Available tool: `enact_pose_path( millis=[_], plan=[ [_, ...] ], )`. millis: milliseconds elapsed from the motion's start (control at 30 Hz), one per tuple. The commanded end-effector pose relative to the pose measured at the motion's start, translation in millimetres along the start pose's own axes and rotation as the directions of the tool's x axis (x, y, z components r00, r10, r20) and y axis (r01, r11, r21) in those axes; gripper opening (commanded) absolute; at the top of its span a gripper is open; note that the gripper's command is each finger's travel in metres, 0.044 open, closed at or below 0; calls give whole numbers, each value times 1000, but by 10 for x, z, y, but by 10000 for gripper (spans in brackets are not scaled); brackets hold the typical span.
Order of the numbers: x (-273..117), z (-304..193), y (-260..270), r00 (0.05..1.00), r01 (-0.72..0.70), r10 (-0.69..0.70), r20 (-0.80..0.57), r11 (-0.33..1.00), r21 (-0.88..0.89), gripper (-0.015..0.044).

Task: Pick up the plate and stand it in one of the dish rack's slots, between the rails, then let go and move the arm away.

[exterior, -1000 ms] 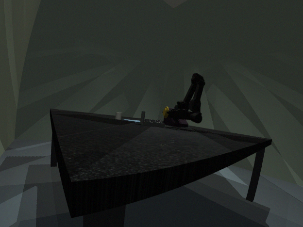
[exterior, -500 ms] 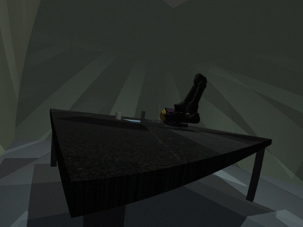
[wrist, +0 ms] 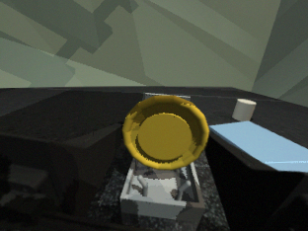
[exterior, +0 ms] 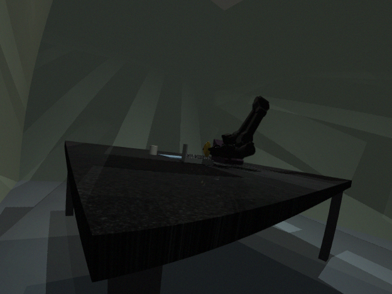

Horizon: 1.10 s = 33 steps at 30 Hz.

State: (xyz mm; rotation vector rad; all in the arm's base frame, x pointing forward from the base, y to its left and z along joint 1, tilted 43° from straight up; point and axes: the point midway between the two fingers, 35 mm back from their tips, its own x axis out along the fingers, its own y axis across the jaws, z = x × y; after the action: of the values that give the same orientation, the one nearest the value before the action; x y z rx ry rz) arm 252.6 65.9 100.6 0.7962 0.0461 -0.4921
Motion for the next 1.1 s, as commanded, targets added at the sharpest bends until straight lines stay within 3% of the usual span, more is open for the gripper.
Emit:
enact_pose_path(
  millis=[0,600,1067],
  plan=[
    [32,-6,-34,1000,2,-2,1,1000,-7,0],
    [31,-144,-57,1000,4,-4,-8,1000,-17,0],
    [30,-144,-53,1000,3,-3,-7,1000,-11,368]
  ],
)
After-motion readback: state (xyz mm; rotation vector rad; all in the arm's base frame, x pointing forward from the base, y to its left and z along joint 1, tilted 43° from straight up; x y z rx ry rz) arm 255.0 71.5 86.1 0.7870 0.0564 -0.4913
